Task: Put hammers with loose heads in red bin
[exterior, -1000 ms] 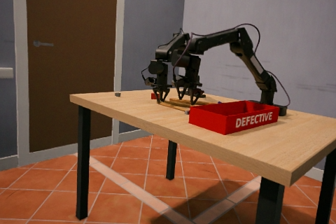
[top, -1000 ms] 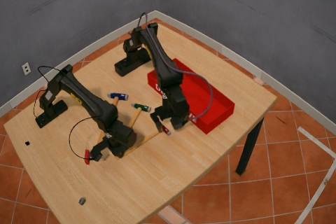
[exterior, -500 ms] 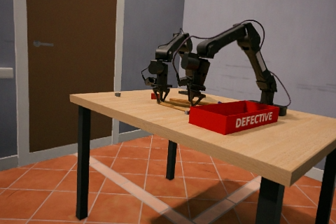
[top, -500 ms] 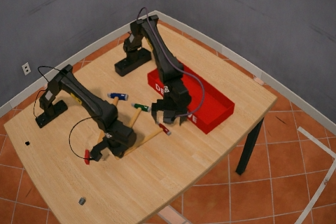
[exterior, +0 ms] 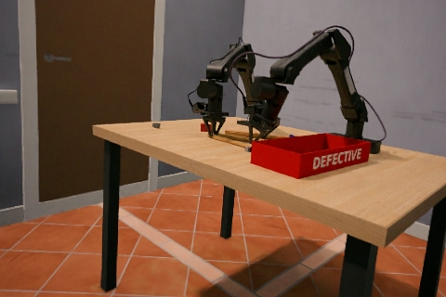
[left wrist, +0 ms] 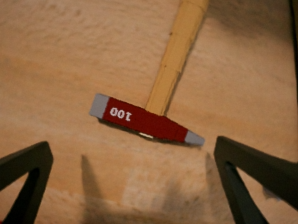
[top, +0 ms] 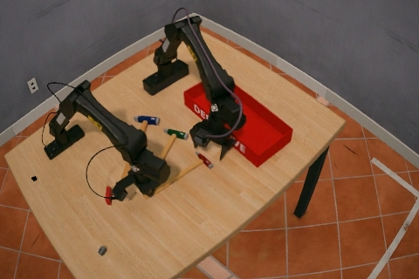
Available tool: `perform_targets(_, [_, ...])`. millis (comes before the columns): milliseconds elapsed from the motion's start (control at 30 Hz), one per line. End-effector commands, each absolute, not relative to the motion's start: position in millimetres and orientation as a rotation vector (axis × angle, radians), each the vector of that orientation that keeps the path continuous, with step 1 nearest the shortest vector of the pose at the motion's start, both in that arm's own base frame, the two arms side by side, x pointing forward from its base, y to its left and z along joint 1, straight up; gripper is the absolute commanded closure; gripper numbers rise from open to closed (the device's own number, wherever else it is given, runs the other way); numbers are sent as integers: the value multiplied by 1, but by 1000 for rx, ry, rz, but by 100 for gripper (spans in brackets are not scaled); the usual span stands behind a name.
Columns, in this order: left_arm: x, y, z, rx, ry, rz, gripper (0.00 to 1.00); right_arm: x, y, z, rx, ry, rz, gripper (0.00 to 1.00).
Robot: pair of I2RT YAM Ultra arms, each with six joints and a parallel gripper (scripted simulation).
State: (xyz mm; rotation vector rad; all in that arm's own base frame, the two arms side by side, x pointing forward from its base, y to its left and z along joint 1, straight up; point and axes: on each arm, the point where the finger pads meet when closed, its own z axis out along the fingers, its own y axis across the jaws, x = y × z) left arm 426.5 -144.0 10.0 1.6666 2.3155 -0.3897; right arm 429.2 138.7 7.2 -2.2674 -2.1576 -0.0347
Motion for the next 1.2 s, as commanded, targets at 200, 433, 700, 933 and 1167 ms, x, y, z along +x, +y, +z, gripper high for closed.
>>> perform_targets(200, [429, -145, 24, 1943, 1908, -450, 0, 429, 133, 11, -2282, -2178, -19, 82])
perform_targets(433, [433, -141, 21, 1954, 1891, -436, 0, 429, 133, 11, -2282, -2178, -19, 82])
perform_targets(700, [434, -142, 25, 1954, 1883, -427, 0, 429, 133, 11, -2282, -2178, -19, 82])
perform_targets(933, [430, -143, 22, 1961, 1886, -439, 0, 428, 132, 9, -2284, -2172, -10, 62])
perform_targets(1167, [430, -143, 22, 1961, 1886, -439, 0, 426, 136, 20, -2291, -2177, -40, 49])
